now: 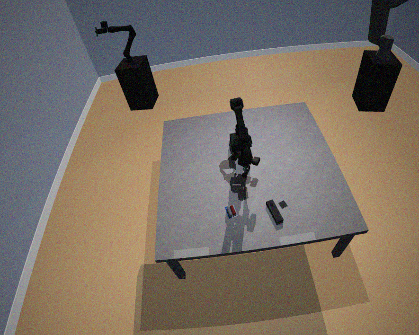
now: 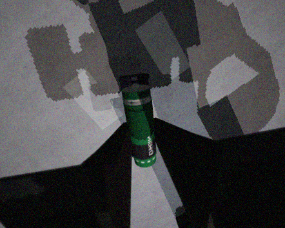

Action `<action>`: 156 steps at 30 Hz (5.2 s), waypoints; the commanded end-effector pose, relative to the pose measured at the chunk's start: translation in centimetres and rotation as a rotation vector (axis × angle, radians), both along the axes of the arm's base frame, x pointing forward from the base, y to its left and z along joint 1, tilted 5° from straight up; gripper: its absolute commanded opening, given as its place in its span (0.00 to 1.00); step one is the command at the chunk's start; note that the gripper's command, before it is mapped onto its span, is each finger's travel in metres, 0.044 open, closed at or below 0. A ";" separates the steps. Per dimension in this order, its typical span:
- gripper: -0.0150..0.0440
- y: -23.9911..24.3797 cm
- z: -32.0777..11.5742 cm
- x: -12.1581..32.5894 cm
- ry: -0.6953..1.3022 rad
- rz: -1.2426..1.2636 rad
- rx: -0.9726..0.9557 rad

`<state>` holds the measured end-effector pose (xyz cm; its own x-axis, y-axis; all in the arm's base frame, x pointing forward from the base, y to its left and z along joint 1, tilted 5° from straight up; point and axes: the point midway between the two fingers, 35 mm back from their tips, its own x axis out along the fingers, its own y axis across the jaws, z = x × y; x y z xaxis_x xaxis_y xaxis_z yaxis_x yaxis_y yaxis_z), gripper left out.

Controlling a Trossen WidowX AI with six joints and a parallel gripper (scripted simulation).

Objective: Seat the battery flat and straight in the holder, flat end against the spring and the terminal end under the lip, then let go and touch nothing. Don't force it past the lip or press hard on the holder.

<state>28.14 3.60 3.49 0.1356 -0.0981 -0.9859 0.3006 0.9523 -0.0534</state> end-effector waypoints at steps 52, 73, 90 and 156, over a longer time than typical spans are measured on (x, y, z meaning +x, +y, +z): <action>0.35 -0.2 -4.4 -0.8 -0.404 0.024 -0.130; 0.35 0.3 -4.8 -2.6 -0.404 0.027 -0.123; 0.35 0.4 -5.0 -2.8 -0.357 0.030 -0.109; 0.35 -0.1 -5.7 -1.3 0.063 -0.001 0.001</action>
<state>27.26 3.48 -1.96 0.1108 -0.1052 -0.9883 0.3023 0.9508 -0.0673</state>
